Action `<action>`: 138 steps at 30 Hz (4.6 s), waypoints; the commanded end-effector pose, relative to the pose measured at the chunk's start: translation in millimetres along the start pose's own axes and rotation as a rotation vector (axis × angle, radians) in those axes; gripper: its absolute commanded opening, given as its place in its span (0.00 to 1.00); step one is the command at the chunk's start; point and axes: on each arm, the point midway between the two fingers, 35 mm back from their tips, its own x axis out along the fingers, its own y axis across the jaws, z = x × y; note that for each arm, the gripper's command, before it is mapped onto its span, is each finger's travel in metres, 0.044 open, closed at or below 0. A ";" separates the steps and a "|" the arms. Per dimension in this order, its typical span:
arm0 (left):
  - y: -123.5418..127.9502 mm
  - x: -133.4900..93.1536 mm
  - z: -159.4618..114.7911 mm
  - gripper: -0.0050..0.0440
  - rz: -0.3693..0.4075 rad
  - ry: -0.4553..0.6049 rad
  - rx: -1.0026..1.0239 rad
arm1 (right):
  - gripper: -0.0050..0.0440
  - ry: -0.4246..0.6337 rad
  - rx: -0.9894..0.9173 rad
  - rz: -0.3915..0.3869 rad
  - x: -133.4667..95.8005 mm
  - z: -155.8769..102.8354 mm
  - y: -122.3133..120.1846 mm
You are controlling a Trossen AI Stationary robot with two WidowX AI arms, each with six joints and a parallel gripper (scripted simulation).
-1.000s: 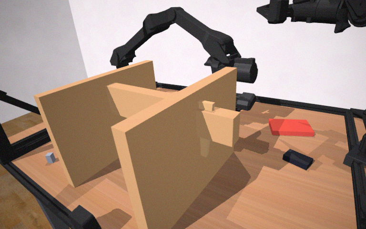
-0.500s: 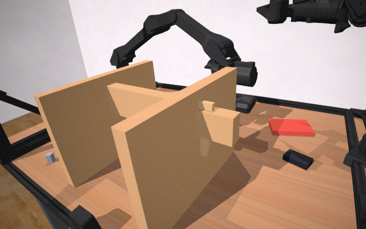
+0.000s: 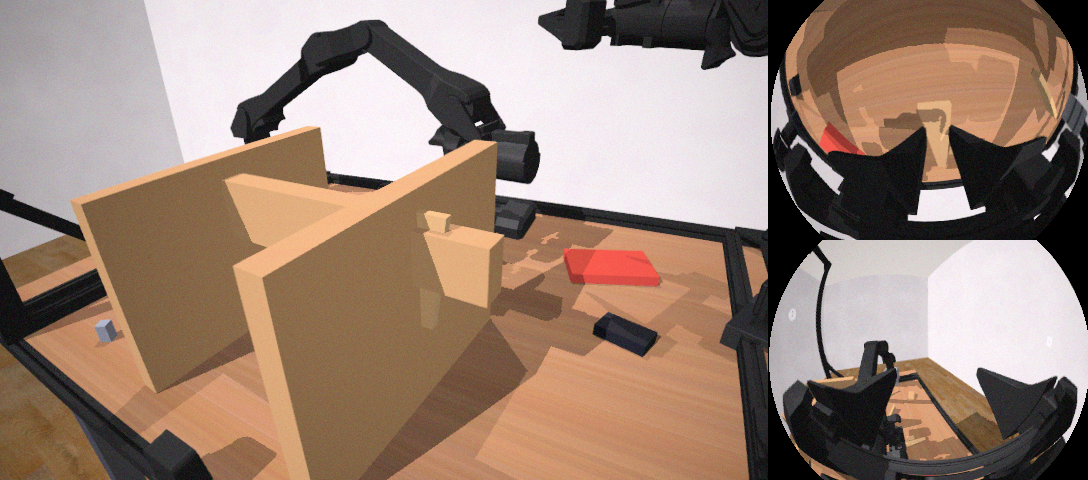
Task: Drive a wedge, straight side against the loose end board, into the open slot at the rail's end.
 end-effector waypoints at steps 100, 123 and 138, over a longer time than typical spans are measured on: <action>-237.9 -147.6 -14.3 0.10 0.378 0.001 1.429 | 0.49 0.365 1.554 0.286 146.6 -208.7 147.8; -237.9 -147.6 -14.3 0.10 0.378 0.001 1.429 | 0.49 0.365 1.554 0.286 193.9 -211.1 168.3; -237.9 -147.6 -14.3 0.10 0.378 0.001 1.429 | 0.49 0.365 1.554 0.286 224.6 -213.0 183.2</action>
